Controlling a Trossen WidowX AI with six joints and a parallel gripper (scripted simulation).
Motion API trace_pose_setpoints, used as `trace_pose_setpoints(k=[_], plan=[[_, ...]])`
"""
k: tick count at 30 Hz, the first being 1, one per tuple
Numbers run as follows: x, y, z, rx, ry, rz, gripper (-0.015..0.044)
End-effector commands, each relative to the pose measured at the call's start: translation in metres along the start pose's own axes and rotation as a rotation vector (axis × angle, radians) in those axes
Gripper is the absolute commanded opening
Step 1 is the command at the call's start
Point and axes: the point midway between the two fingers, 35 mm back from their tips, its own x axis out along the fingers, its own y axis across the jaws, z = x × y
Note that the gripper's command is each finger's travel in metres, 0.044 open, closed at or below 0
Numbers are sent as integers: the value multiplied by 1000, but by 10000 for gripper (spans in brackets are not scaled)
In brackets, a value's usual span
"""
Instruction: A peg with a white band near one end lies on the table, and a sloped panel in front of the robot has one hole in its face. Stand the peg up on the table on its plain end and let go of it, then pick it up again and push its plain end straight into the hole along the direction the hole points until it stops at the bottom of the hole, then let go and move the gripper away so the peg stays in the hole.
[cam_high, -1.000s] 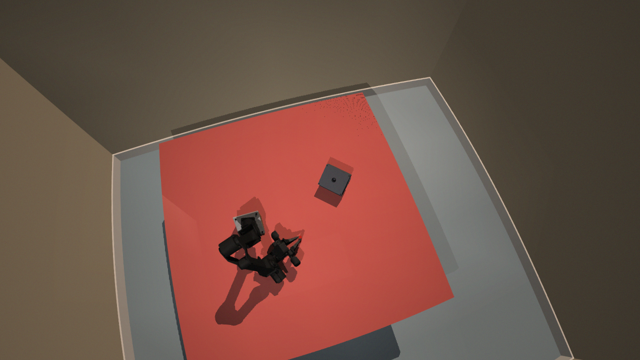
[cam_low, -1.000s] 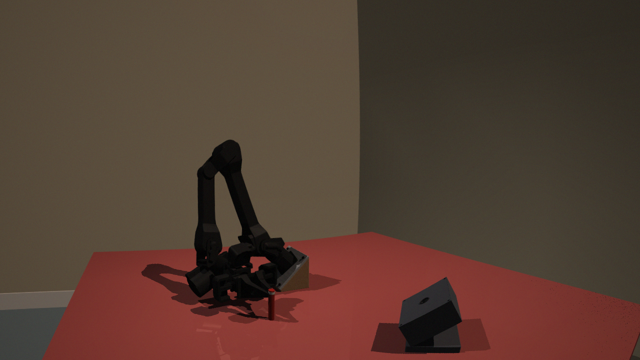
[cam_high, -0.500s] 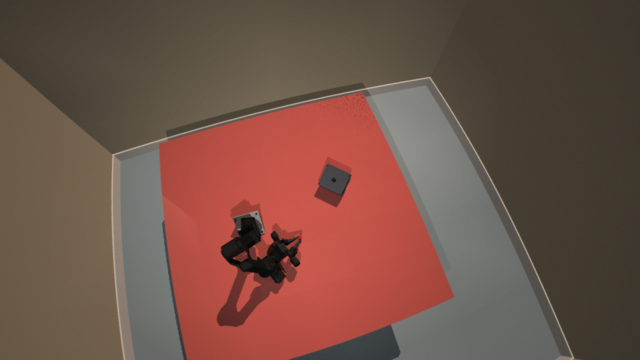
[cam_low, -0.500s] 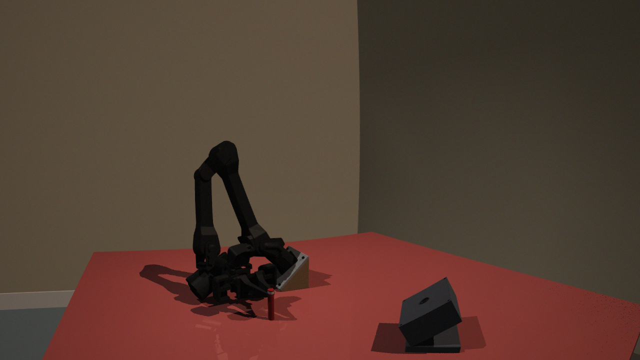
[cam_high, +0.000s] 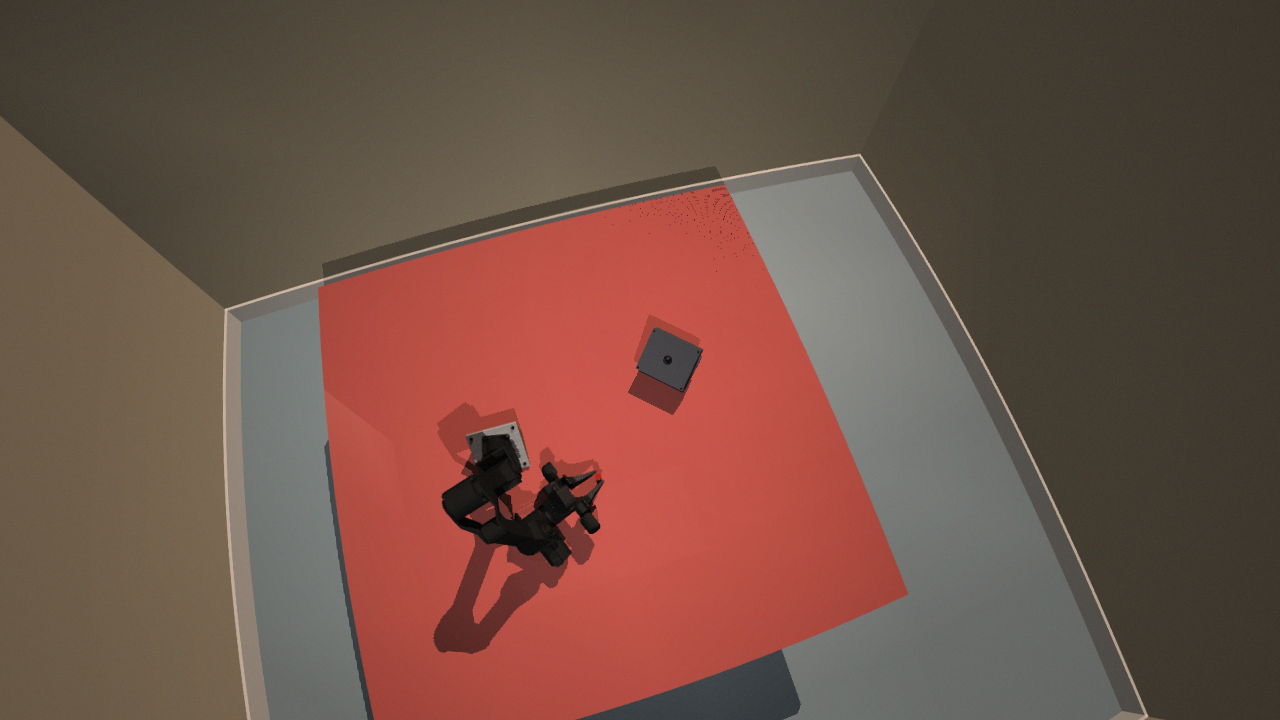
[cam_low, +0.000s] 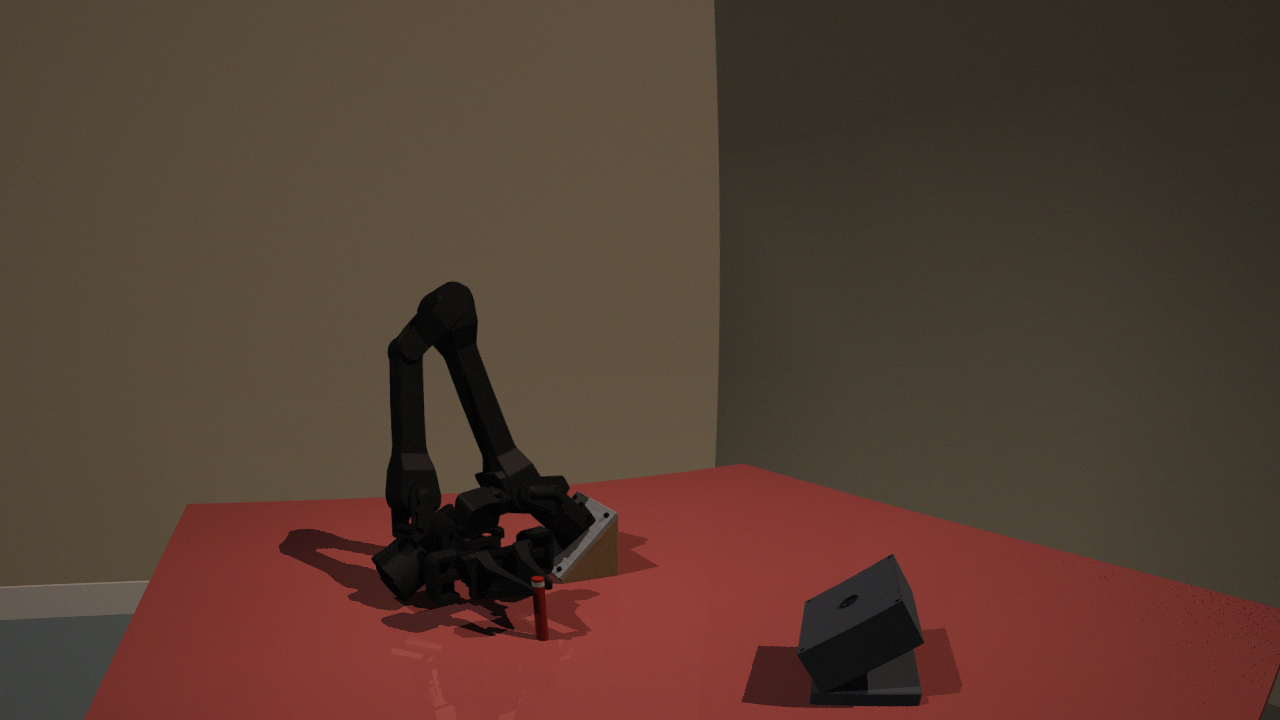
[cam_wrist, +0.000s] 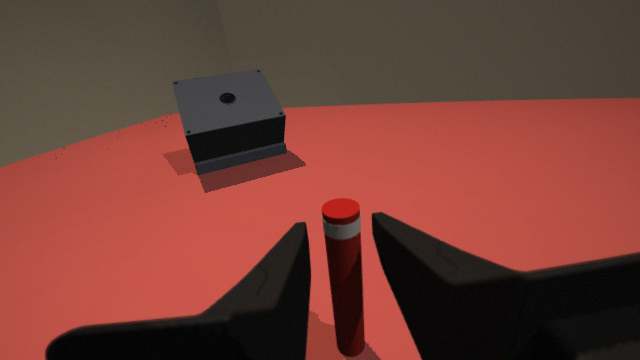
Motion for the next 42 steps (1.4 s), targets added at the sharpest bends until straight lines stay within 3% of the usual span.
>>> trace_pose_setpoints(k=[1,17,29,37,42], plan=[[0,0,0,1,0,0,130],[0,0,0,1,0,0,130],[0,0,0,1,0,0,440],[1,0,1,0,2,6,440],[13,-3,35,-22,42,104,440]])
